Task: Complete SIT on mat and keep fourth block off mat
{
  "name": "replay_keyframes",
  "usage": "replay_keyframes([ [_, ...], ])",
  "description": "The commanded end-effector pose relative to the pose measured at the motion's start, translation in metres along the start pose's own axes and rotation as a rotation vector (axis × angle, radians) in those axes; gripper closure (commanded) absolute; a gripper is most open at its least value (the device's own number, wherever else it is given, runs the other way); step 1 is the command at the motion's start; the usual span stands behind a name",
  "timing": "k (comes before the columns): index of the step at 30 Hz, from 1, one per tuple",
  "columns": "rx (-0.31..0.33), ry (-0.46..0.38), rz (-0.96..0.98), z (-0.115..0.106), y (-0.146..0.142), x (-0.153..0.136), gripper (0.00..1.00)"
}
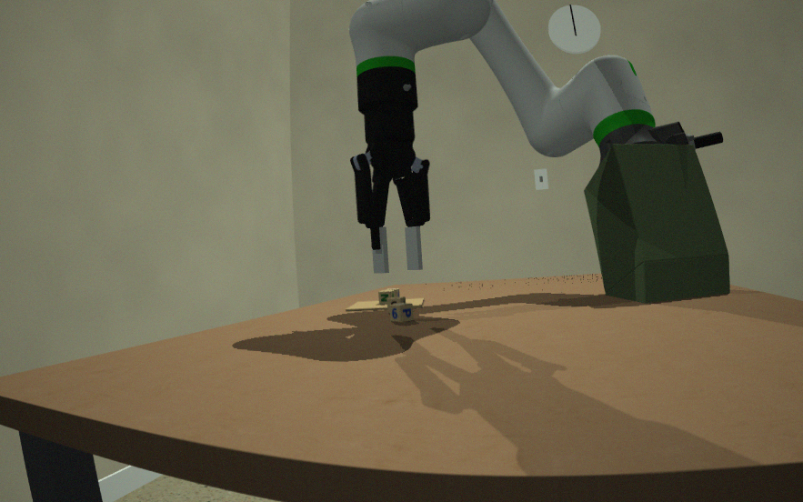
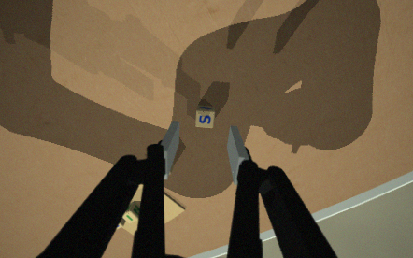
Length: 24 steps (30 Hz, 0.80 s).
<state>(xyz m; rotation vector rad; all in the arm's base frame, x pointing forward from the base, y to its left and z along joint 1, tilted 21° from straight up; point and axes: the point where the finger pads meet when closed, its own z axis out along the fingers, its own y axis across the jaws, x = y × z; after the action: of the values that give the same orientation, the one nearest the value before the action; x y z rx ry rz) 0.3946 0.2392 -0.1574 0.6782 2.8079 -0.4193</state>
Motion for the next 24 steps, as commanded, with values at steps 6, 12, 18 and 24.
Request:
replay_keyframes([
  [6,0.0,0.0,0.0,0.009,0.0,0.0,0.63],
  [12,0.0,0.0,0.0,0.019,0.0,0.0,0.63],
  [18,0.0,0.0,0.0,0.028,0.0,0.0,0.63],
  [24,0.0,0.0,0.0,0.032,0.0,0.0,0.63],
])
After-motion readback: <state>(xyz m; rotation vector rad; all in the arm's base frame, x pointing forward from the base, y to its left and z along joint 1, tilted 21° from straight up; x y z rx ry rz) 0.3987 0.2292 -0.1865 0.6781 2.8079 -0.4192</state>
